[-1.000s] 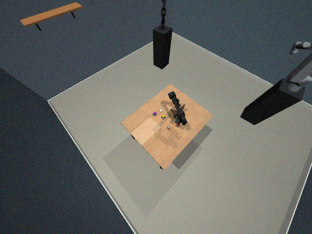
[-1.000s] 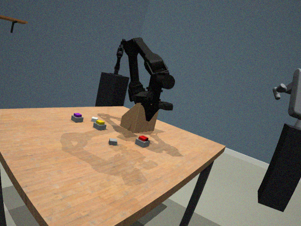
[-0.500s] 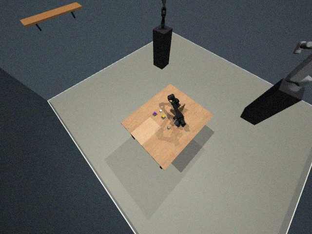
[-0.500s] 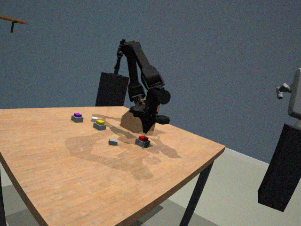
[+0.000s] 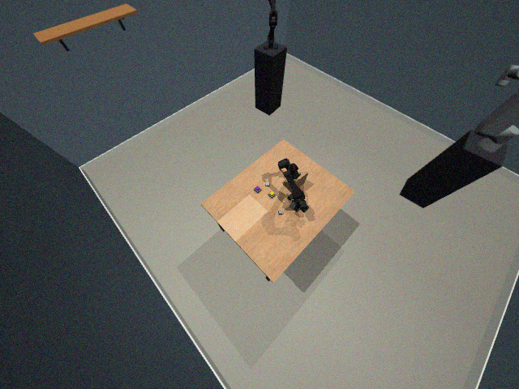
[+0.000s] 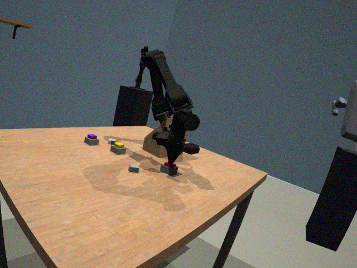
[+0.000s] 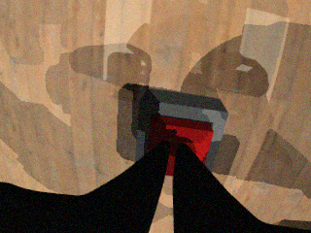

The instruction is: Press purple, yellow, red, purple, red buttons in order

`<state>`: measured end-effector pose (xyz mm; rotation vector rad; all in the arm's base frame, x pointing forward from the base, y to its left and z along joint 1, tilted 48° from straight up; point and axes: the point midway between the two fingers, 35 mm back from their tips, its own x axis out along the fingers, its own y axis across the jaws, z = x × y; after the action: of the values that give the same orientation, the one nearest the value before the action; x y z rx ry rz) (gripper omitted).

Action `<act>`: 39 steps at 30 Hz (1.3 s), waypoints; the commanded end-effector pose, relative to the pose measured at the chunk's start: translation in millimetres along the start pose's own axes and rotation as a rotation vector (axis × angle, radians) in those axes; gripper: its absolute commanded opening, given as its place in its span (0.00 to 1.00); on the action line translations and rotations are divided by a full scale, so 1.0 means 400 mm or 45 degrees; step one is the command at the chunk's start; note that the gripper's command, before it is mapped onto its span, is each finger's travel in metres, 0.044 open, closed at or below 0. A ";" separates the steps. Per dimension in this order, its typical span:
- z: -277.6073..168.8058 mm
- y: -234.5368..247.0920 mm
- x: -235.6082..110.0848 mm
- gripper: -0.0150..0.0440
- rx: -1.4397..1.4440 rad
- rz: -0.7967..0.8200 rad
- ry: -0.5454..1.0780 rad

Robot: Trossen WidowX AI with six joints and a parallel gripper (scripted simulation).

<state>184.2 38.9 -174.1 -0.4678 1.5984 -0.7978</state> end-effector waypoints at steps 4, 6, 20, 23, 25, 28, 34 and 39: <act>-0.006 -0.006 0.014 0.29 -0.014 -0.012 0.002; -0.006 -0.006 0.014 0.29 -0.014 -0.012 0.002; -0.002 -0.001 0.003 0.29 -0.002 -0.003 -0.001; -0.006 -0.004 -0.066 0.29 -0.014 -0.010 0.002; -0.006 -0.004 -0.073 0.29 -0.015 -0.010 0.002; -0.006 -0.004 -0.073 0.29 -0.015 -0.010 0.002; 0.072 0.041 -0.141 0.56 -0.013 -0.008 0.000; 0.152 0.071 -0.218 0.78 -0.011 -0.007 -0.001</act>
<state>239.3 90.9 -143.7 -0.4774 1.6059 -0.8010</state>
